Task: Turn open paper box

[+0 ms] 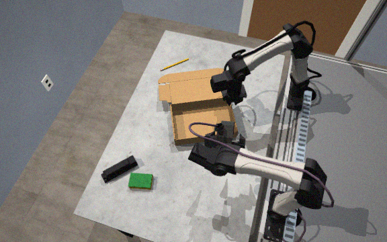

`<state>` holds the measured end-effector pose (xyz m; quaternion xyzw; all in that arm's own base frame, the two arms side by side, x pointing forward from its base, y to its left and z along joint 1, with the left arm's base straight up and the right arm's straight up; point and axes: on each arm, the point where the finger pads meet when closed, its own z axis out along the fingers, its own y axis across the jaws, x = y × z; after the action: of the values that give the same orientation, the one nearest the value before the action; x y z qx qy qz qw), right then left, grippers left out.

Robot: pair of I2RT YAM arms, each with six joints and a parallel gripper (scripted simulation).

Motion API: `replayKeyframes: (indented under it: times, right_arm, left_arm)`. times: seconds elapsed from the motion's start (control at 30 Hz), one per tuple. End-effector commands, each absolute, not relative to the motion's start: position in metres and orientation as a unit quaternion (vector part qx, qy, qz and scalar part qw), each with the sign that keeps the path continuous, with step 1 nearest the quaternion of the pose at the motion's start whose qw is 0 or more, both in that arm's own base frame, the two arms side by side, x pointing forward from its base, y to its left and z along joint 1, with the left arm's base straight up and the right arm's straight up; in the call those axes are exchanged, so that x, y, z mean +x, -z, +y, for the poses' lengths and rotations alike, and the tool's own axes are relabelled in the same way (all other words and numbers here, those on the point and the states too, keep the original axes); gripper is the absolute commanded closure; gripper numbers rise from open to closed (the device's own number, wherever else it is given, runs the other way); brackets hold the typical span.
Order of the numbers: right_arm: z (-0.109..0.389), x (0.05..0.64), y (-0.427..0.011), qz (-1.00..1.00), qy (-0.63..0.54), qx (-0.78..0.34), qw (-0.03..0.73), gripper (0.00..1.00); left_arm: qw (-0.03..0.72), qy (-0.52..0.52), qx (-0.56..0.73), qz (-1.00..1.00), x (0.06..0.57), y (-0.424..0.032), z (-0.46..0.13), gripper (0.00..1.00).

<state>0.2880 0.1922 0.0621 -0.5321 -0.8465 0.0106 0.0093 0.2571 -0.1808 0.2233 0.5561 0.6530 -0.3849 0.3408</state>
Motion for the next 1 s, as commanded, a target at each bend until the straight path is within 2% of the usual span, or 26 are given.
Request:
replayKeyframes:
  times: [0.0, 0.97]
  right_arm:
    - [0.194, 0.293, -0.052, -0.844, -0.007, -0.537, 0.004, 0.71]
    - [0.193, 0.293, -0.015, -0.844, -0.007, -0.537, 0.004, 0.73]
  left_arm:
    - [0.344, 0.382, 0.552, 0.657, 0.262, -0.221, -0.183, 0.0]
    - [0.322, 0.392, 0.509, 0.696, 0.265, -0.193, -0.179, 0.0]
